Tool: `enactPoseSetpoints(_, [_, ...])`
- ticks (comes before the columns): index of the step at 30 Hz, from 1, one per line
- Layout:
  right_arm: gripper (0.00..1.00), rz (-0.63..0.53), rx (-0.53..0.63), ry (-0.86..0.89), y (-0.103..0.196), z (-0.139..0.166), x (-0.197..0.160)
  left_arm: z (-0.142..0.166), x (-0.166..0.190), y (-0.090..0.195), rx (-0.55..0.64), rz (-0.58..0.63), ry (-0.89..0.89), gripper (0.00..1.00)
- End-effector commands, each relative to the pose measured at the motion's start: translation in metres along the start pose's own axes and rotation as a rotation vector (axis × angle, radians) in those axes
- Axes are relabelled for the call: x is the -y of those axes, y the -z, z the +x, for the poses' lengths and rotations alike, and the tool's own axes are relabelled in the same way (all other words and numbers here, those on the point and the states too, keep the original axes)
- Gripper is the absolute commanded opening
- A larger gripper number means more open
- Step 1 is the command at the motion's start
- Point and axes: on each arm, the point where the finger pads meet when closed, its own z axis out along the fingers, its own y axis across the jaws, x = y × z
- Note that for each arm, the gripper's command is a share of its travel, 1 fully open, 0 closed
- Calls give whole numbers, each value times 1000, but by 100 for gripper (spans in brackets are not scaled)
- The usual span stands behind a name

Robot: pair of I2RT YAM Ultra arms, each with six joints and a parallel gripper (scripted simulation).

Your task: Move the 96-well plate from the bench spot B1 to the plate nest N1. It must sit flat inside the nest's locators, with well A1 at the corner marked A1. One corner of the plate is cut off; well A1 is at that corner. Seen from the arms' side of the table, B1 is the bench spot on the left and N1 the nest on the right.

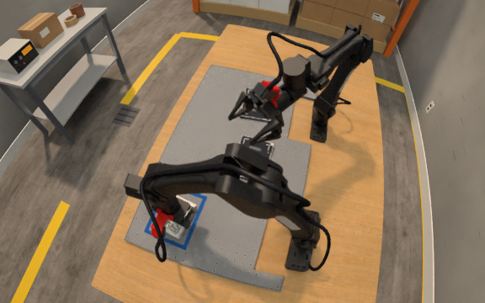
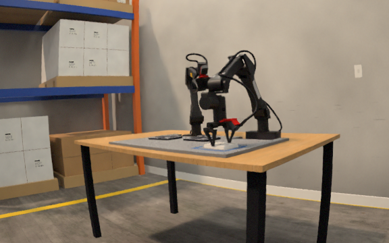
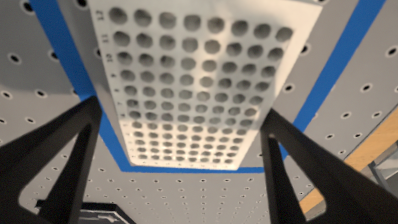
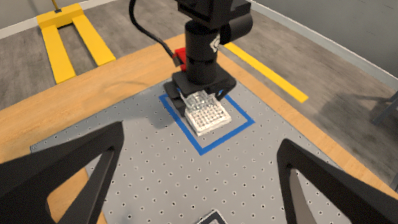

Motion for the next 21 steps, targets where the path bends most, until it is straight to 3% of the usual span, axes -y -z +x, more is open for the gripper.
enactPoseSetpoints(1, [100,-6,5,-2,7,-1,-3,0,6,0,2,27,3,100])
enactPoseSetpoints(20, [100,-4,7,-4,5,-3,-2,0,6,3,2,30,1,79])
enactPoseSetpoints(21, [100,-4,7,-4,5,-3,-2,0,6,3,2,30,1,67])
